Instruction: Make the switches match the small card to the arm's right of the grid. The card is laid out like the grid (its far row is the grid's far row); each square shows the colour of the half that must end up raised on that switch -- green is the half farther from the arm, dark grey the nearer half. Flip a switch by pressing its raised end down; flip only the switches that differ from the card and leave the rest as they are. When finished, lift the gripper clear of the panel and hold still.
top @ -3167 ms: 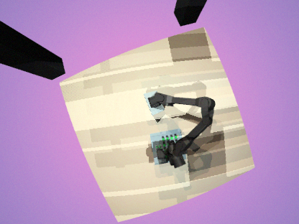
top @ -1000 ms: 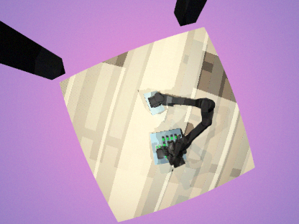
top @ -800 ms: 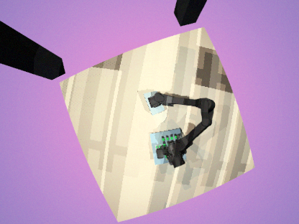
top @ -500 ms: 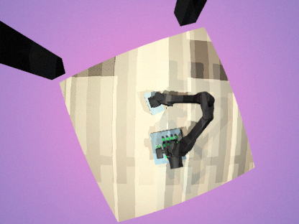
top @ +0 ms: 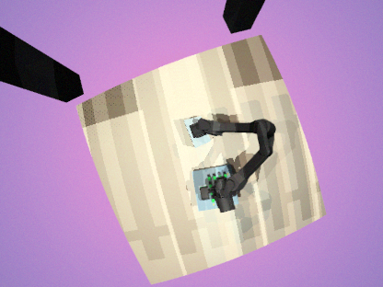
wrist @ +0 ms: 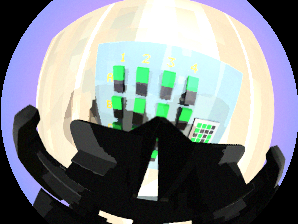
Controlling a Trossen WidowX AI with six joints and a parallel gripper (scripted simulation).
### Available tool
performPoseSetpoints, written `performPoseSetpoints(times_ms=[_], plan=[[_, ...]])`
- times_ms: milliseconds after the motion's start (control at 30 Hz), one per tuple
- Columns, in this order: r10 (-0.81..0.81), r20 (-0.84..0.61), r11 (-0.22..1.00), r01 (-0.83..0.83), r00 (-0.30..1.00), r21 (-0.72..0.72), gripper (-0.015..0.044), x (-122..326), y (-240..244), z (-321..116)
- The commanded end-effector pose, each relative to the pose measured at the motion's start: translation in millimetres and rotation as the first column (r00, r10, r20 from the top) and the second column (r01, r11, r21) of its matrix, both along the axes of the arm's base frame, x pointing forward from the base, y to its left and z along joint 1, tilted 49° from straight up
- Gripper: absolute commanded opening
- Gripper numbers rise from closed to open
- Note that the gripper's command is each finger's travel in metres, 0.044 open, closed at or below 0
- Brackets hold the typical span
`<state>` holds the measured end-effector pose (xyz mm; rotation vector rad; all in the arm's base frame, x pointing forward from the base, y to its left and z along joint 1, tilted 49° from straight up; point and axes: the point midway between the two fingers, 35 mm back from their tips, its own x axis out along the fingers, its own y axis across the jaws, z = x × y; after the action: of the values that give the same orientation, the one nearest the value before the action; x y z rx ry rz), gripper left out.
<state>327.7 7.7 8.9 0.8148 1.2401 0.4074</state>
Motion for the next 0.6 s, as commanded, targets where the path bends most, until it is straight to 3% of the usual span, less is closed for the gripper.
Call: performPoseSetpoints(times_ms=[0, 567], plan=[[-0.009, -0.009, 1.0, 0.009, 1.0, 0.001, 0.0, -1, 0, -4], [-0.009, -0.009, 1.0, 0.009, 1.0, 0.002, 0.0, 7, 16, -19]])
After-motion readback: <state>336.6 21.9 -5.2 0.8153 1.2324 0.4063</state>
